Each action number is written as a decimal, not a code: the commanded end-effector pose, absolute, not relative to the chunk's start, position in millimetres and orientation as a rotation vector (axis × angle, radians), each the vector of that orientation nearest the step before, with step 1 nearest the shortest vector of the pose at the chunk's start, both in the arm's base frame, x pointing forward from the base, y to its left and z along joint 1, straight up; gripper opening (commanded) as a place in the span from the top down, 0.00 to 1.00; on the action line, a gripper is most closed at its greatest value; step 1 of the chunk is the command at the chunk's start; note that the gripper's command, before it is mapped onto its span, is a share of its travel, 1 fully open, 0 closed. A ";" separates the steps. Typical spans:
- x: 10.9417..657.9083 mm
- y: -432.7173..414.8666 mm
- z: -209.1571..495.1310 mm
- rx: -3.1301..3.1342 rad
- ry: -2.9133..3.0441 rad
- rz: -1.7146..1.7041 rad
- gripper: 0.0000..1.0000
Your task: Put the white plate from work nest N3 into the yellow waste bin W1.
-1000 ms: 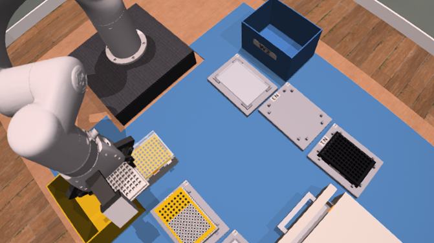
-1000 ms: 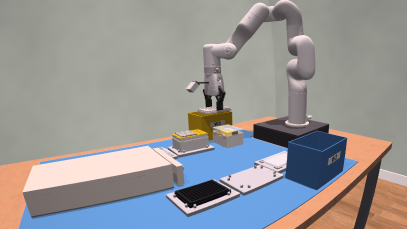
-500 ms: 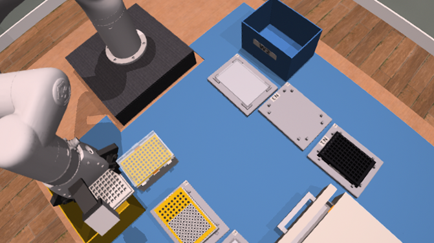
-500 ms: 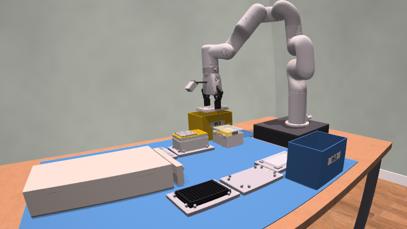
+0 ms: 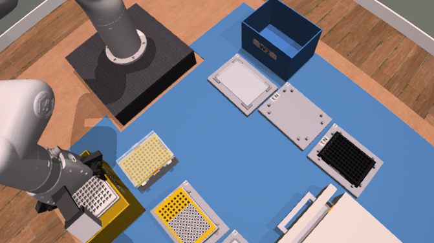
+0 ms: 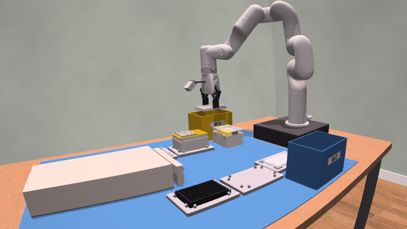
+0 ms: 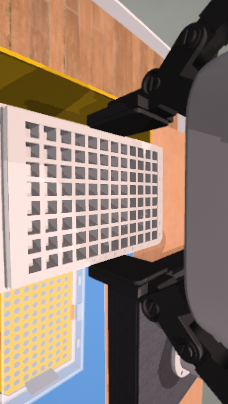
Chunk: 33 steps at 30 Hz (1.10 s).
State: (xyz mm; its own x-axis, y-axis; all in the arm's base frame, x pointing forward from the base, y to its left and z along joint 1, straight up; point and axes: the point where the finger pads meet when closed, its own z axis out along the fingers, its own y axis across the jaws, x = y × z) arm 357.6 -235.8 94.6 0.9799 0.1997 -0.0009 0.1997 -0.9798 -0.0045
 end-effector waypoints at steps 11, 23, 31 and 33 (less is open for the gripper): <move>355.9 -258.8 96.0 -3.123 -0.314 -0.004 1.00; 355.9 -258.7 96.0 -3.123 -0.315 -0.004 1.00; 355.9 -258.7 96.0 -3.123 -0.315 -0.004 0.00; 356.0 -258.8 96.1 -3.124 -0.315 -0.004 0.00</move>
